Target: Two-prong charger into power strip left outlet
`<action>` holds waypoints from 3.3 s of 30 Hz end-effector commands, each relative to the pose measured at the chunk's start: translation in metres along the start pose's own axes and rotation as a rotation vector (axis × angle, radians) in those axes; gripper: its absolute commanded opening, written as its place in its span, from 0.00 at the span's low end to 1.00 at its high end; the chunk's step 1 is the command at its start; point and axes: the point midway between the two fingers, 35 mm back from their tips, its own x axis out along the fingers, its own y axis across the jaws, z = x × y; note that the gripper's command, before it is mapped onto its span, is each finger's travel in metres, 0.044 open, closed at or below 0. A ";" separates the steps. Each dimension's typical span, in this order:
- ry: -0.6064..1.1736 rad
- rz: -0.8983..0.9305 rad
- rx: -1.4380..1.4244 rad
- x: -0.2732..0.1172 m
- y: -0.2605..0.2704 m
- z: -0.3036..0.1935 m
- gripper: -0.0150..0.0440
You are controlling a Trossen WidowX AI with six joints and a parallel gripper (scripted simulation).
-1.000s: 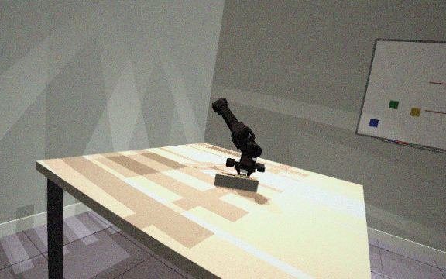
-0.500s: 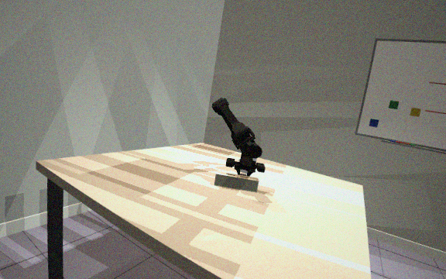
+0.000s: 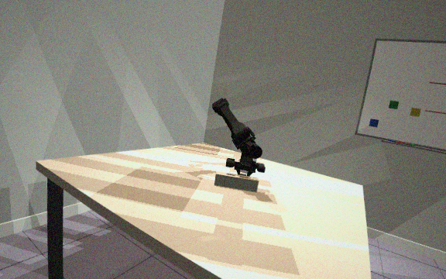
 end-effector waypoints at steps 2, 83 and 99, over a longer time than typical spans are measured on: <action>-0.028 0.007 0.020 -0.004 0.000 0.014 0.25; -0.028 0.007 0.020 0.002 -0.001 0.009 0.25; -0.009 0.005 0.006 0.001 0.000 0.004 0.39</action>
